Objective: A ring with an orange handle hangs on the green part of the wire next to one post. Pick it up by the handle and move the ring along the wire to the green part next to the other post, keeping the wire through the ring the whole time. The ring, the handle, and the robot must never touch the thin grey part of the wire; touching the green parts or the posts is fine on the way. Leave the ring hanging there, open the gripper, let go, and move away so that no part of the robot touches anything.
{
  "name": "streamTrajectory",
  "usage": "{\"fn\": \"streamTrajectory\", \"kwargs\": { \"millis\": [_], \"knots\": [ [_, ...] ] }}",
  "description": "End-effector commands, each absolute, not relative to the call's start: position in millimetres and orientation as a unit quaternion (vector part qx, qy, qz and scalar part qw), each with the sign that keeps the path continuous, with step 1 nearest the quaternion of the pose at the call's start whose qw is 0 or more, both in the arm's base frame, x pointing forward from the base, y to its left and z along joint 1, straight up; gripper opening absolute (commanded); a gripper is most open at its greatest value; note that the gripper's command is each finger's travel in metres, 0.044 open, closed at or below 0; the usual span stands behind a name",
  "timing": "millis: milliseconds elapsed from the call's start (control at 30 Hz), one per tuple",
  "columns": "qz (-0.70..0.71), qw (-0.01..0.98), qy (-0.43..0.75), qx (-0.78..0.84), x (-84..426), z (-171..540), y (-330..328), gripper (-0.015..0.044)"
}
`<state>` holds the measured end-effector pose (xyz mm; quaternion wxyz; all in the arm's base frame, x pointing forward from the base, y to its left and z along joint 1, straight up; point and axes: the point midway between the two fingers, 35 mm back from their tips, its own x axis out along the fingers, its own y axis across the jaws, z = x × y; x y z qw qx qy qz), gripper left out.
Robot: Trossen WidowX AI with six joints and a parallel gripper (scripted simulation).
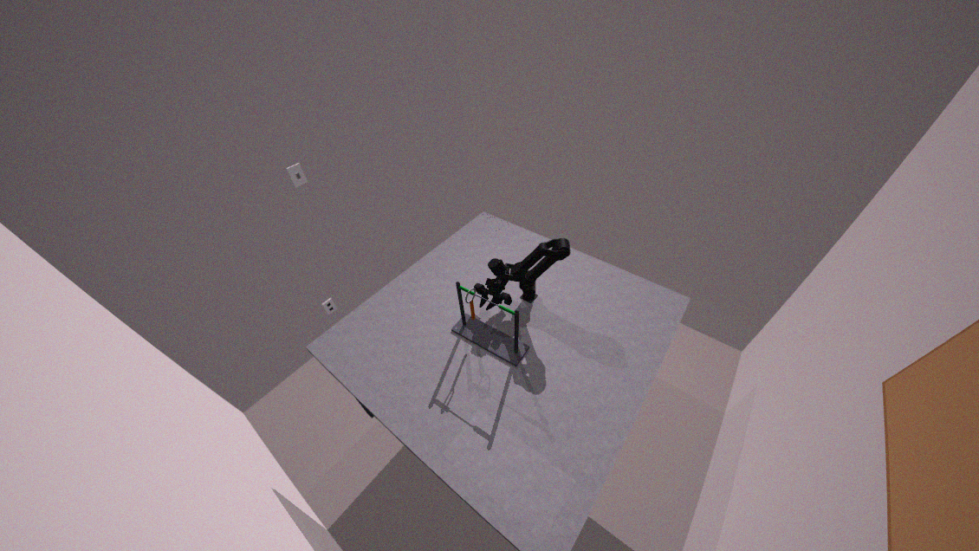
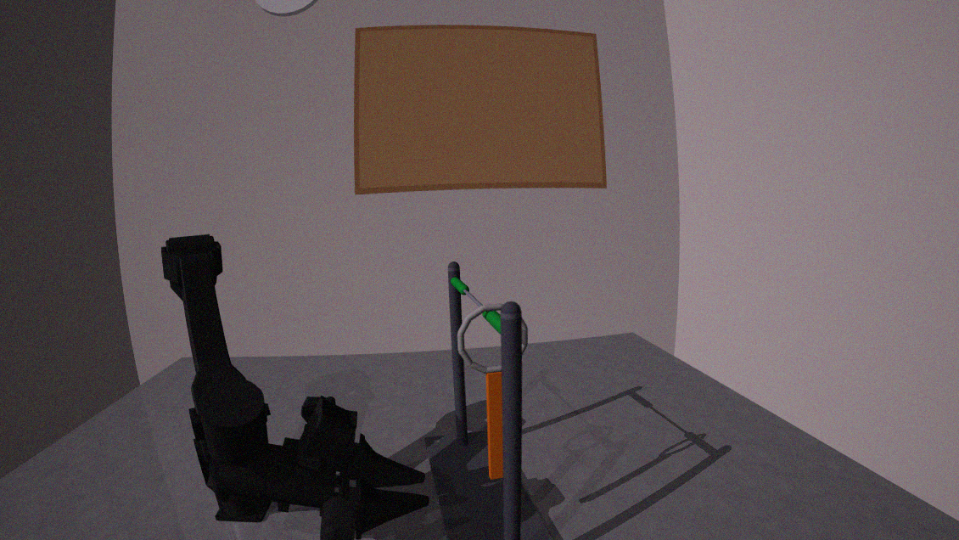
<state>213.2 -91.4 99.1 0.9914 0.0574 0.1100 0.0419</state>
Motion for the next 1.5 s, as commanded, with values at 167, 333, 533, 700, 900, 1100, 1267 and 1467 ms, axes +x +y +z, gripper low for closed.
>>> {"fn": "streamTrajectory", "kwargs": {
  "millis": [167,333,533,700,900,1100,1267,1467],
  "knots": [
    [0.035,0.996,0.085,-0.004,240.6,129.2,-88.1,0.0160],
    [0.035,0.996,0.082,-0.009,243.4,131.9,-87.5,0.0160],
    [0.035,0.996,0.083,-0.009,249.9,132.0,-88.4,0.0160],
    [0.035,0.996,0.083,-0.009,256.8,131.9,-89.0,0.0160],
    [0.035,0.996,0.083,-0.009,265.3,131.4,-89.4,0.0160],
    [0.035,0.996,0.083,-0.009,274.0,130.5,-89.3,0.0160],
    [0.035,0.996,0.083,-0.009,281.5,129.4,-88.9,0.0160],
    [0.035,0.996,0.082,-0.009,290.5,127.6,-87.9,0.0160]
  ]
}}
